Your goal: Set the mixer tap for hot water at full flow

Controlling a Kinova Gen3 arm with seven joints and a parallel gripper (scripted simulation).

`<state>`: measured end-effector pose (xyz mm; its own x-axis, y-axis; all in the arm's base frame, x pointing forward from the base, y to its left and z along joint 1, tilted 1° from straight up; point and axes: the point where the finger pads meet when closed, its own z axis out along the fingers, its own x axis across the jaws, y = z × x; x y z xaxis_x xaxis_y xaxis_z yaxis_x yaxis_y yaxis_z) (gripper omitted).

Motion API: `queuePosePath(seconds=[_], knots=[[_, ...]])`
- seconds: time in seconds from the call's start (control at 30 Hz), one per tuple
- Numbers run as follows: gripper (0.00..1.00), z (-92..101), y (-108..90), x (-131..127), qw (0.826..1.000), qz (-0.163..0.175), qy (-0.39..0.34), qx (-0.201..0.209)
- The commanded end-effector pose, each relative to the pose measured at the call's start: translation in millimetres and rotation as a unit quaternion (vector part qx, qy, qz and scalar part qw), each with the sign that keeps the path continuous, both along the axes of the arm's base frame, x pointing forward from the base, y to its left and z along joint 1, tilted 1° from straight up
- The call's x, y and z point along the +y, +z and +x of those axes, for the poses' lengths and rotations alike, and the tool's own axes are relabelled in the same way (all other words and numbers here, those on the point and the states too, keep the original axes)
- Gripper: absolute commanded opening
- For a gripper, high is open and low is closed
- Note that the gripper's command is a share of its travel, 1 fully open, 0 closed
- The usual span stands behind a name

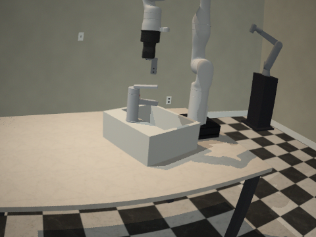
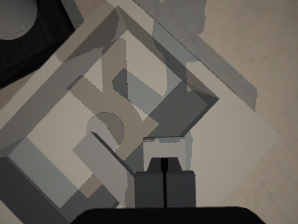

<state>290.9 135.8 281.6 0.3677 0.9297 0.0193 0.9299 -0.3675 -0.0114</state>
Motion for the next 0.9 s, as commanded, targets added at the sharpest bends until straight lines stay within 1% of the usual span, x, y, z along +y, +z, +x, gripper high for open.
queuePosePath(seconds=[0.0, 0.5, 0.87], knots=[[0.0, 0.3, 0.5, 0.1, 1.0, 0.0, 0.0, -0.001], [0.0, -0.2, 0.6, -0.2, 1.0, 0.0, 0.01, -0.001], [0.0, -2.0, 1.0, -1.6, 0.999, 0.0, 0.05, -0.002]])
